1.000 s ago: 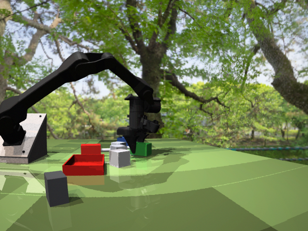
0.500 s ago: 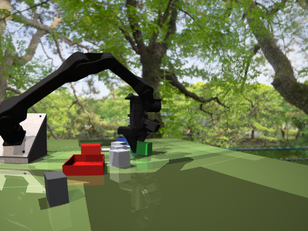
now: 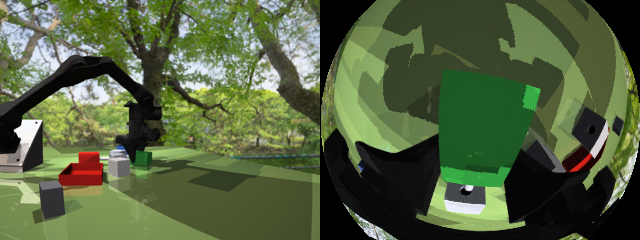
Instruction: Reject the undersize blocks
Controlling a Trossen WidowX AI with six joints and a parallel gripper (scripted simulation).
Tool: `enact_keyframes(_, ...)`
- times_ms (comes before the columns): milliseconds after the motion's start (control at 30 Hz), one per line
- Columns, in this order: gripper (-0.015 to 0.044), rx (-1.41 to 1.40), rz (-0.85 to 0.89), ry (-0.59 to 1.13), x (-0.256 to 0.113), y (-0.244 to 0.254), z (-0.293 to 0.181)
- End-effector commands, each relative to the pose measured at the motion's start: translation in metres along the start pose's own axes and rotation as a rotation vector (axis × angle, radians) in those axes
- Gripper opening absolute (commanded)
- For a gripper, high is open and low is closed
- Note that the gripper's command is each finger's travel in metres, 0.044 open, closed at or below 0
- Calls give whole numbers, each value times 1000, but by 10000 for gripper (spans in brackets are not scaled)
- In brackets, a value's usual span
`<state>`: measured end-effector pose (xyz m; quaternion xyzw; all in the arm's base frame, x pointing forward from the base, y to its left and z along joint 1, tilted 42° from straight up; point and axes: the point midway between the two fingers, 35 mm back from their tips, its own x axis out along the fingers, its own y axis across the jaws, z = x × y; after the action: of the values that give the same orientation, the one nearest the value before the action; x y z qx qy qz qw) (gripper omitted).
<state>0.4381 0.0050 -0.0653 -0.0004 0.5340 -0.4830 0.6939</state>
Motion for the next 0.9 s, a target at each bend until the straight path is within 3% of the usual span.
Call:
enact_keyframes(0,0,-4,3,-10,-3,1,2)
enact_keyframes(867,0,-4,4,-10,-4,3,1)
